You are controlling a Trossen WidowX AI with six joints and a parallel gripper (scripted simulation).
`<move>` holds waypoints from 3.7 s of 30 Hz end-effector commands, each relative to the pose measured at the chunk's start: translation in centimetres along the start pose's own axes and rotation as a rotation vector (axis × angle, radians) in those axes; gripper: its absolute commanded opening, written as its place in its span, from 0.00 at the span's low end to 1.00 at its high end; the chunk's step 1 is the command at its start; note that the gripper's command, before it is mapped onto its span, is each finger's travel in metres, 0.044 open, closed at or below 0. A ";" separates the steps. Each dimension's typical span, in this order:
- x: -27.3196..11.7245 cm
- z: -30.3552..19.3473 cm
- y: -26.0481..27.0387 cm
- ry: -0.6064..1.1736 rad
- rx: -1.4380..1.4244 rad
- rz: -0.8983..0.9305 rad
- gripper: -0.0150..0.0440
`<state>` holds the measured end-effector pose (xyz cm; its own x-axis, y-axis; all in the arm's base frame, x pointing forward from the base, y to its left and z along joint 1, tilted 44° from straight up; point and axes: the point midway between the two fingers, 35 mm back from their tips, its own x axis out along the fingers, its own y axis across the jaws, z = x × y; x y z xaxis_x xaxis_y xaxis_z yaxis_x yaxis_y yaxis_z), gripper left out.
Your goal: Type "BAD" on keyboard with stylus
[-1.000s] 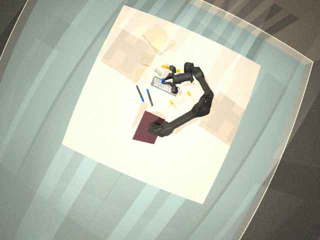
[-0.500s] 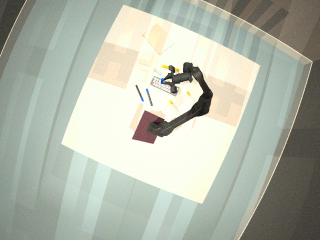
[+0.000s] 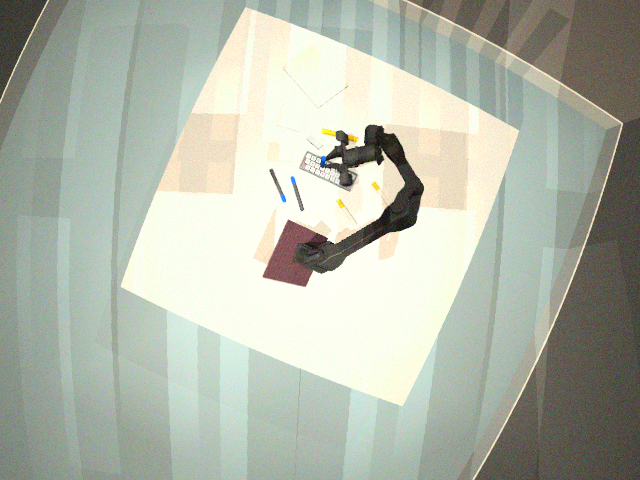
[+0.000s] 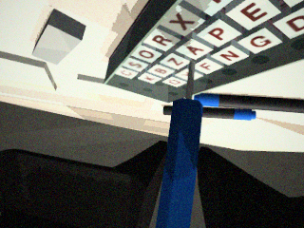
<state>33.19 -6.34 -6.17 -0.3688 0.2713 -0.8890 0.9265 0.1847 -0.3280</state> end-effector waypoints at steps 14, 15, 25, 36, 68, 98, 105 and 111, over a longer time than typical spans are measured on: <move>0.4 0.6 0.0 -0.004 -0.007 -0.003 0.39; 0.4 0.7 0.0 -0.004 -0.007 -0.003 0.39; 0.6 1.0 0.0 -0.004 -0.007 -0.003 0.39; 0.5 0.8 0.0 -0.004 -0.007 -0.003 0.39; -4.5 -0.8 -4.4 -0.004 -0.006 -0.003 0.25; -3.2 1.1 -4.5 -0.005 -0.006 -0.004 0.39; -3.2 1.3 -4.5 -0.005 -0.006 -0.004 0.39; -3.2 1.5 -4.5 -0.005 -0.006 -0.004 0.39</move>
<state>30.27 -9.29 -2.26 -0.3714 0.2705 -0.8882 0.9255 0.1842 -0.3310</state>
